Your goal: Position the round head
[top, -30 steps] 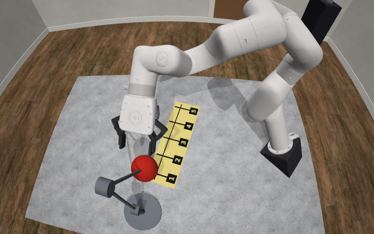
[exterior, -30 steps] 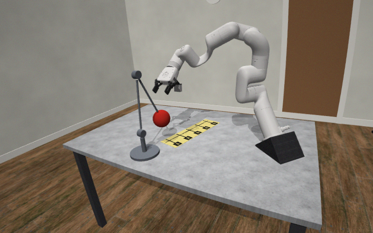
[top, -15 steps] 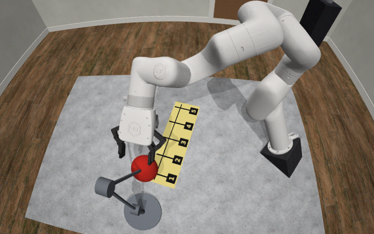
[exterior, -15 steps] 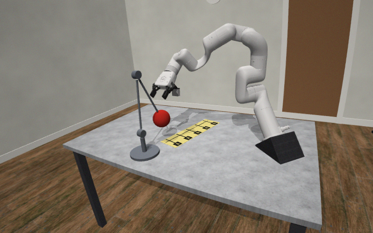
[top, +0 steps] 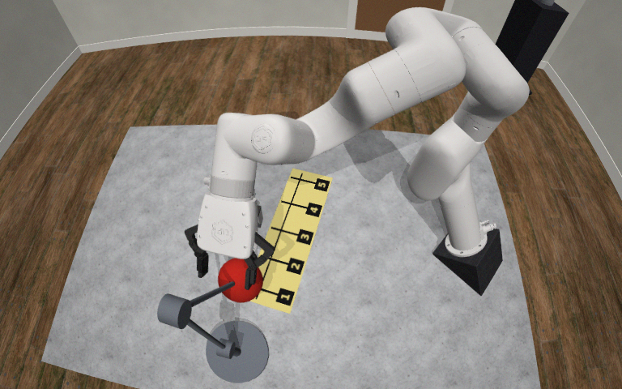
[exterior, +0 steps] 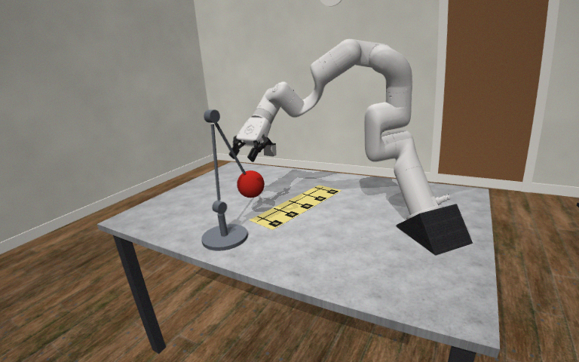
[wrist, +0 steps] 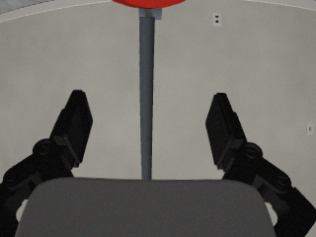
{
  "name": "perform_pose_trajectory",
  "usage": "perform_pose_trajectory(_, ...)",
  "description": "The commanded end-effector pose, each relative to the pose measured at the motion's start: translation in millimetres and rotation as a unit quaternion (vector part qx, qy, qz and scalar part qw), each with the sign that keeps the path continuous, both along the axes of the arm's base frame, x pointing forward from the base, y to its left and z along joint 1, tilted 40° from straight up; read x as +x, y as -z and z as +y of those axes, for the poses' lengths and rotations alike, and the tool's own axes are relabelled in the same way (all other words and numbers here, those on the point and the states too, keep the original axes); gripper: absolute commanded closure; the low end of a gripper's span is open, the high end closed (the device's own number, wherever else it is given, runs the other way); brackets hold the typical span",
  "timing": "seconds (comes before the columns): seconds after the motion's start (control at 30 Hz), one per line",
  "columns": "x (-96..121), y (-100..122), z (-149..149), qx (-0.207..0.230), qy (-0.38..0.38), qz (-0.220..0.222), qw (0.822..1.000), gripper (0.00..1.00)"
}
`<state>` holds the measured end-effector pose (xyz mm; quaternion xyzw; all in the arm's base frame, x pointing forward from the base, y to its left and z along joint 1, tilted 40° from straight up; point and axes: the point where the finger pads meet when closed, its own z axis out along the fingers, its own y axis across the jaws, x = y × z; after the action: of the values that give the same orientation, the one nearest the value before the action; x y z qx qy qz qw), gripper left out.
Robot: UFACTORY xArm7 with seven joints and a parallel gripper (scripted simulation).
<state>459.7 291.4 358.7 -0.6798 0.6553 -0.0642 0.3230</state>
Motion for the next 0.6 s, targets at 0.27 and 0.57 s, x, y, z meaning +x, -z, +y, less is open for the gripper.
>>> perform_pose_trajectory(0.27,10.1,12.1,7.7,0.000,-0.001,-0.002,1.000,0.00)
perform_pose_trajectory(0.57,14.6,17.5,10.6,0.000,-0.001,-0.002,1.000,0.00)
